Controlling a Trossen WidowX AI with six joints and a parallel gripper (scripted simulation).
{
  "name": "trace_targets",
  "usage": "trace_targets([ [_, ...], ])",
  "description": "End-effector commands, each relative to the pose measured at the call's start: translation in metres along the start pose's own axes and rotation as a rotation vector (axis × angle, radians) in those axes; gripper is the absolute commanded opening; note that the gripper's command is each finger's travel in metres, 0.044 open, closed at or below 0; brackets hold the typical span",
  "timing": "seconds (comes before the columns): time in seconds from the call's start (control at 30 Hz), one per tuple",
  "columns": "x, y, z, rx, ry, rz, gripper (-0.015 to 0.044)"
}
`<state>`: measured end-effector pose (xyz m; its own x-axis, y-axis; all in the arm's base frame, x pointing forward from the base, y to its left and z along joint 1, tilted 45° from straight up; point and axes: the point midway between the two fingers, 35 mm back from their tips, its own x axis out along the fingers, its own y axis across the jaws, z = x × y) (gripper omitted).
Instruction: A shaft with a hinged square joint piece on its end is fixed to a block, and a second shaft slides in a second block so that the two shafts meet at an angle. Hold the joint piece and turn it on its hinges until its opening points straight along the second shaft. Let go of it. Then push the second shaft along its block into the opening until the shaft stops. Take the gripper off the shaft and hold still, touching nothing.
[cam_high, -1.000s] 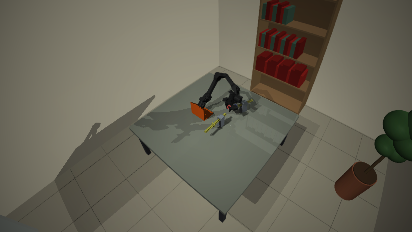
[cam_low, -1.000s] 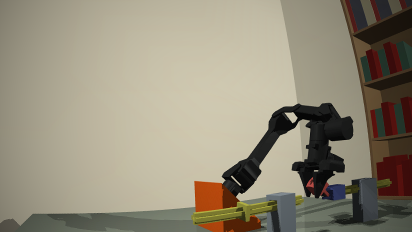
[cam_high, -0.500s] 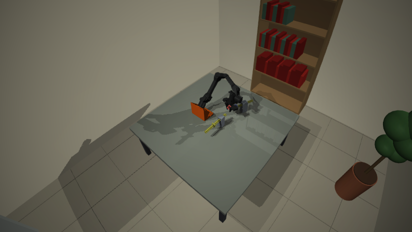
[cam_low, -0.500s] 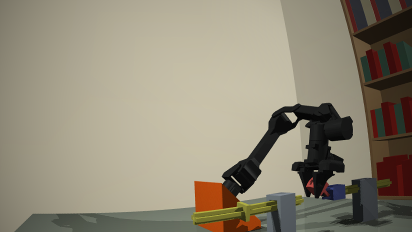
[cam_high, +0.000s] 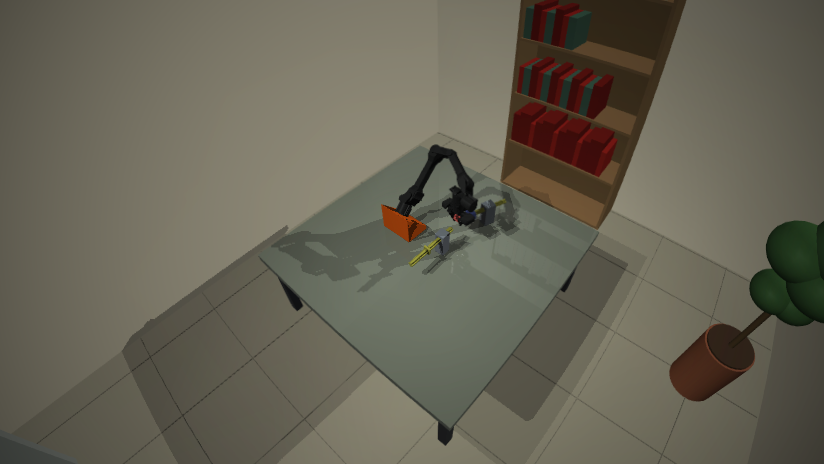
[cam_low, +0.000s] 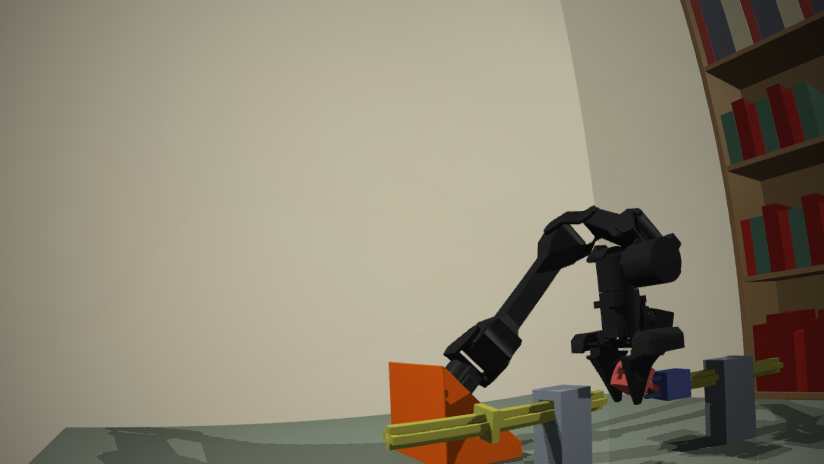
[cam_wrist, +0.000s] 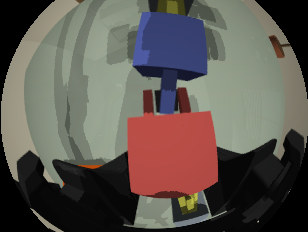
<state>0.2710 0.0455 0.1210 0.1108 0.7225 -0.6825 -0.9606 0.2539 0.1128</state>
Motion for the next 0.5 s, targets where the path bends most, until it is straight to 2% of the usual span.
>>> trace_targets([
  [0.0, 0.0030, -0.0010, -0.0014, -0.022, -0.067, 0.003, 0.0000],
  [0.23, 0.0083, -0.0031, -0.0032, -0.068, -0.186, 0.012, 0.0000],
  [0.47, 0.0089, -0.0036, -0.0031, -0.081, -0.207, 0.013, 0.0000],
])
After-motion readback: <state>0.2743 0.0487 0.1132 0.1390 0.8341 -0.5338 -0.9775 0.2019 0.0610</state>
